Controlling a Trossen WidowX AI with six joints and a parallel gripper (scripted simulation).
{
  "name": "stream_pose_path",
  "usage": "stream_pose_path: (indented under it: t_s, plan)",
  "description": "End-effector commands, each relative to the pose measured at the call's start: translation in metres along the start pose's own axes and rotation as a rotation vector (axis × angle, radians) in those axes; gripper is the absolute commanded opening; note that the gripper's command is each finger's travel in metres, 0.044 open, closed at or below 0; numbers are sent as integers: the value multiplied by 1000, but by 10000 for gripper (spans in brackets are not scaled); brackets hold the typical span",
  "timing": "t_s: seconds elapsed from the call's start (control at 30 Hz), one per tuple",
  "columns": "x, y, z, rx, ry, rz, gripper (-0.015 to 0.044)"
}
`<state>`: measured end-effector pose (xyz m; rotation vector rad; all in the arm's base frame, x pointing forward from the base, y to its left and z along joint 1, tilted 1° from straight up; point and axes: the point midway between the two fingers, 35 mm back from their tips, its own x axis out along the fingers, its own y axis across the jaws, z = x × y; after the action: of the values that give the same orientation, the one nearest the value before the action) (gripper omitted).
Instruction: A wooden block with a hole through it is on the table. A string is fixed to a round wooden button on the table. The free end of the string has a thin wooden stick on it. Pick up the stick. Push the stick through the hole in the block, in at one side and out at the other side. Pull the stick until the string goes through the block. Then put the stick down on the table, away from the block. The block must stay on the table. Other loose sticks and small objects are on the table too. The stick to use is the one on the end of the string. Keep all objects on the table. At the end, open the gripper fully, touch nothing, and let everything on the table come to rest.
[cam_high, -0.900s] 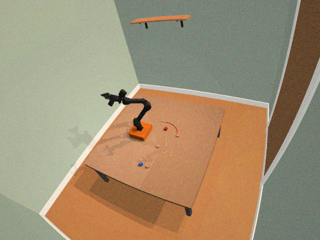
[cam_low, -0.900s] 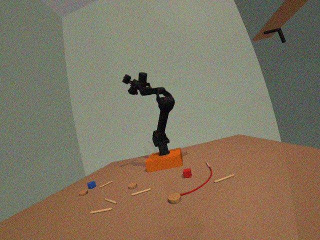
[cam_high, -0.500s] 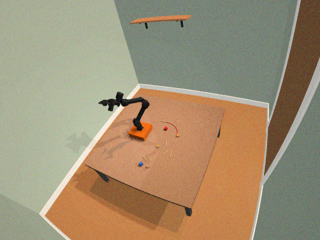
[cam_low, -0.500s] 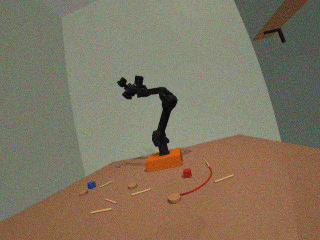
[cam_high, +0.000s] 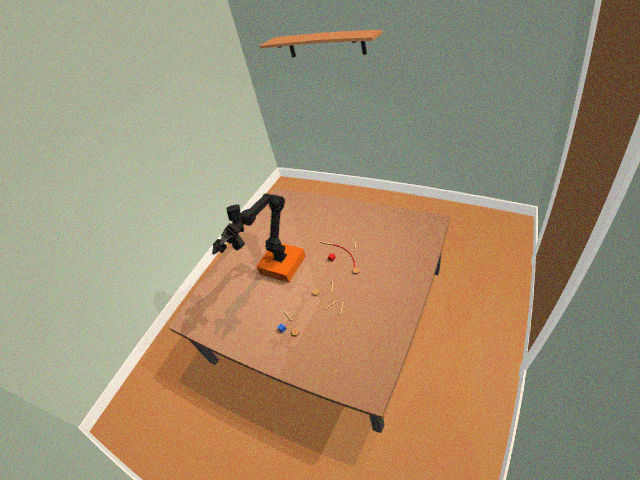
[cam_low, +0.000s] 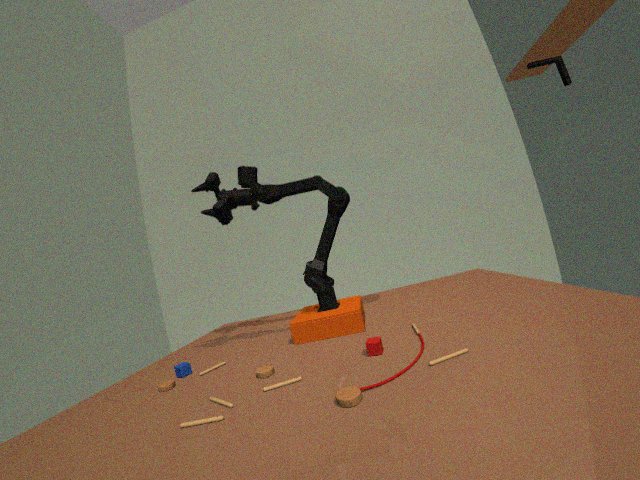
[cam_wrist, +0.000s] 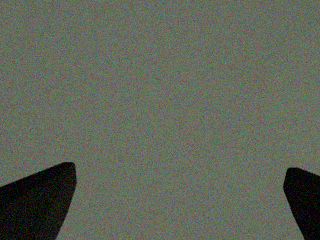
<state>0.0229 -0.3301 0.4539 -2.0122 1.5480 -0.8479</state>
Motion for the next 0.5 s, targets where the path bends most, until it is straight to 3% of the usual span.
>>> stream_pose_path:
  t_s: [0.0,0.23,0.47]
  plan:
    - [16,-9,69,116,-209,-1,440]
    - [9,-37,189,235,-562,25,440]
    - [-40,-67,300,266,-906,81,440]
